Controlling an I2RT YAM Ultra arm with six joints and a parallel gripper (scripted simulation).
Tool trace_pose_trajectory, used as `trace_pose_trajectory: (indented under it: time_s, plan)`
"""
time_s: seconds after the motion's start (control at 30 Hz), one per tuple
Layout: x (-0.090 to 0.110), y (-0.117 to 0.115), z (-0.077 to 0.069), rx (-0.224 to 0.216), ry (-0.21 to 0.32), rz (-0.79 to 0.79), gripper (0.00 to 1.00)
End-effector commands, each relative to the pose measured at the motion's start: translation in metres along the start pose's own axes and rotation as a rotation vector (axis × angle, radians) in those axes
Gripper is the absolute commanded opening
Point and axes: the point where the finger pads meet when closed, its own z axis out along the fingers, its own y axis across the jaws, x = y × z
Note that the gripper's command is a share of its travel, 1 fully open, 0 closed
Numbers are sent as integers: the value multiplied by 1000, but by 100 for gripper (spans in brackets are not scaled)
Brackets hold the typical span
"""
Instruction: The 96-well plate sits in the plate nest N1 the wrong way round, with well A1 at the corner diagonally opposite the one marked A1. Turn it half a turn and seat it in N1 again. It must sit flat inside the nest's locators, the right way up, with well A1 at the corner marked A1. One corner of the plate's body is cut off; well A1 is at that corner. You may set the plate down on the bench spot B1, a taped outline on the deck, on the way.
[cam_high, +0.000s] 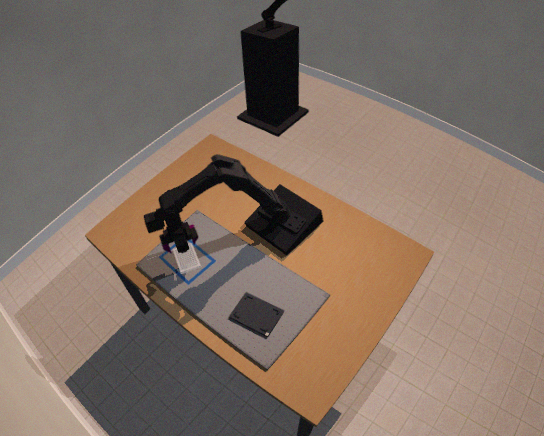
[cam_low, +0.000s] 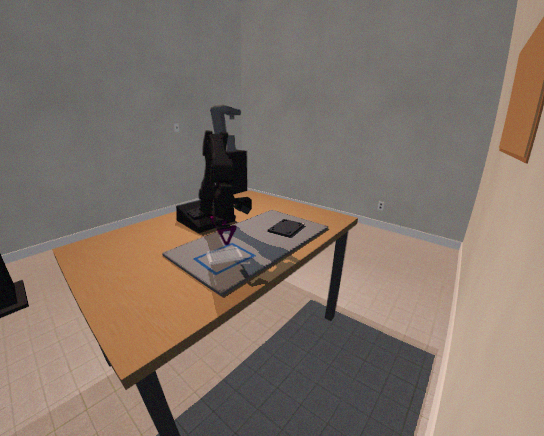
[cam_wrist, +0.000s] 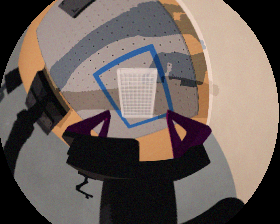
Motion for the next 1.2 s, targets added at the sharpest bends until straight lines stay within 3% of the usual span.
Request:
trace_pose_trajectory:
  time_s: [0.0,0.57,1.17]
  plan:
    - [3,-5,-20,37,-6,6,100]
    - [3,-5,-20,37,-6,6,100]
    - [3,-5,-20,34,-16,549,100]
